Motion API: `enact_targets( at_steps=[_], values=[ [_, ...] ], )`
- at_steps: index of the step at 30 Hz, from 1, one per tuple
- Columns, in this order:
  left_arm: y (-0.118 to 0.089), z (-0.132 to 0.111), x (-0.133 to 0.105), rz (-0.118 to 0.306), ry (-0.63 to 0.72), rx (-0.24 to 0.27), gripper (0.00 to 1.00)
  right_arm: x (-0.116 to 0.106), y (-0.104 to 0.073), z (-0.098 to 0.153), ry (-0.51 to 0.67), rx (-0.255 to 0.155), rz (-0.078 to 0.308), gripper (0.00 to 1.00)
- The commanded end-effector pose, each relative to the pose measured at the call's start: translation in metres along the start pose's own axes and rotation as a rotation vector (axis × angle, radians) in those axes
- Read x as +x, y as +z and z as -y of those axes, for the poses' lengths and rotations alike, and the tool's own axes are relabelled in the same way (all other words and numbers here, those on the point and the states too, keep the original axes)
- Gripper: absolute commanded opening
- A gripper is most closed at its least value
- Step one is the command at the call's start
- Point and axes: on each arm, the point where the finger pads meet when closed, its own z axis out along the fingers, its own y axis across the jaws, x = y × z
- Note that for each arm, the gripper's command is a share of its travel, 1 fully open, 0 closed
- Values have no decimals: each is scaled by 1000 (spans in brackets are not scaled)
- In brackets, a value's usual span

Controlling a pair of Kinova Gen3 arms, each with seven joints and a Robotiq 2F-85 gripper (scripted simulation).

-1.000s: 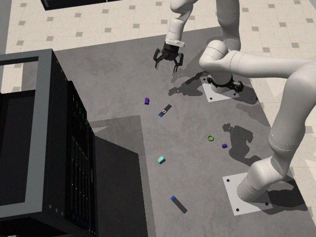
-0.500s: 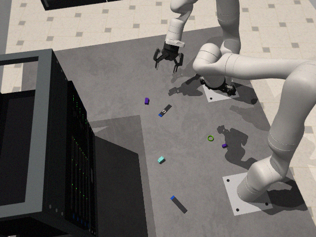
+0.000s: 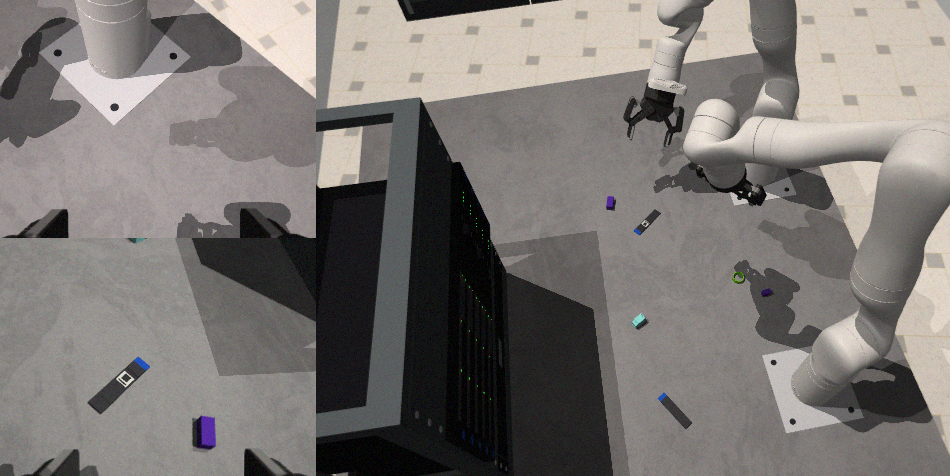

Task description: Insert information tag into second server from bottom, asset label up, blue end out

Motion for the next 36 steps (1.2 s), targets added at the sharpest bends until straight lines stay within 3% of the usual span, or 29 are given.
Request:
enact_targets(
  at_steps=[1,6,8,23,25,36],
  values=[
    [-8,8,-17,6,29,17,1000,0,0,0,-1,-1,0,1000],
    [-20,18,-42,20,69,40,1000,0,0,0,-1,-1,0,1000],
    [-20,18,-42,20,69,40,1000,0,0,0,-1,-1,0,1000],
    [-59,35,-133,83,200,99,1000,0,0,0,-1,-1,0,1000],
    [-59,35,-133,83,200,99,1000,0,0,0,-1,-1,0,1000],
    [-92,30,-207,146,300,125,1000,0,0,0,-1,-1,0,1000]
  ],
)
